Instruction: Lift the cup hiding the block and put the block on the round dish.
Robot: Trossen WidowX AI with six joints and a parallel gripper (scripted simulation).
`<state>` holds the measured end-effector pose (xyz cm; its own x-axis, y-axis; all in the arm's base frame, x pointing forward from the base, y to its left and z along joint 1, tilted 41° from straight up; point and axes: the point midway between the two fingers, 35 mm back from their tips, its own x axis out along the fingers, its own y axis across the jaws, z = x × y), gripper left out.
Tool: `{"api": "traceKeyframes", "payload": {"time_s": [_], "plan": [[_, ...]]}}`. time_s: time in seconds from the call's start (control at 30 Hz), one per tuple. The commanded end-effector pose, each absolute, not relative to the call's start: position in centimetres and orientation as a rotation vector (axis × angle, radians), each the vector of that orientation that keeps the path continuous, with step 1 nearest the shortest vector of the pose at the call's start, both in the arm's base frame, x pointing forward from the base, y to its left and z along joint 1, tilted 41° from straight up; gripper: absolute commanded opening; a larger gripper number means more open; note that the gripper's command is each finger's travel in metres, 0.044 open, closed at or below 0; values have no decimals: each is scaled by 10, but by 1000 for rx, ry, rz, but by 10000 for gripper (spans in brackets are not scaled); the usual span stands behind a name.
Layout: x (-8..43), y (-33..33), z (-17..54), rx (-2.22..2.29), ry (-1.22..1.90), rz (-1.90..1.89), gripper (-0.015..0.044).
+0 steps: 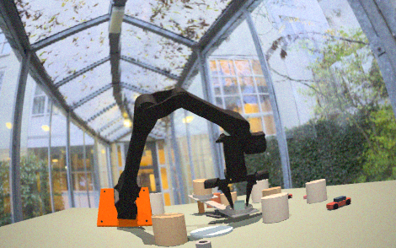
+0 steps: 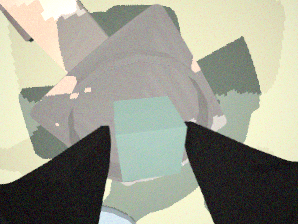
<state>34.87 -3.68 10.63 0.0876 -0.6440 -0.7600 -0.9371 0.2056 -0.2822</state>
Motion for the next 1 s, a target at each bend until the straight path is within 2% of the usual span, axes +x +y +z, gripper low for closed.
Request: {"api": "traceKeyframes", "payload": {"time_s": [0.0, 0.2, 0.33, 0.97], "plan": [[348, -38, 105, -1524, 1638, 438, 142], [348, -38, 105, -1524, 1638, 438, 102], [349, -33, 110, -1523, 1637, 439, 0], [340, 24, 176, -1521, 1638, 443, 0]]}}
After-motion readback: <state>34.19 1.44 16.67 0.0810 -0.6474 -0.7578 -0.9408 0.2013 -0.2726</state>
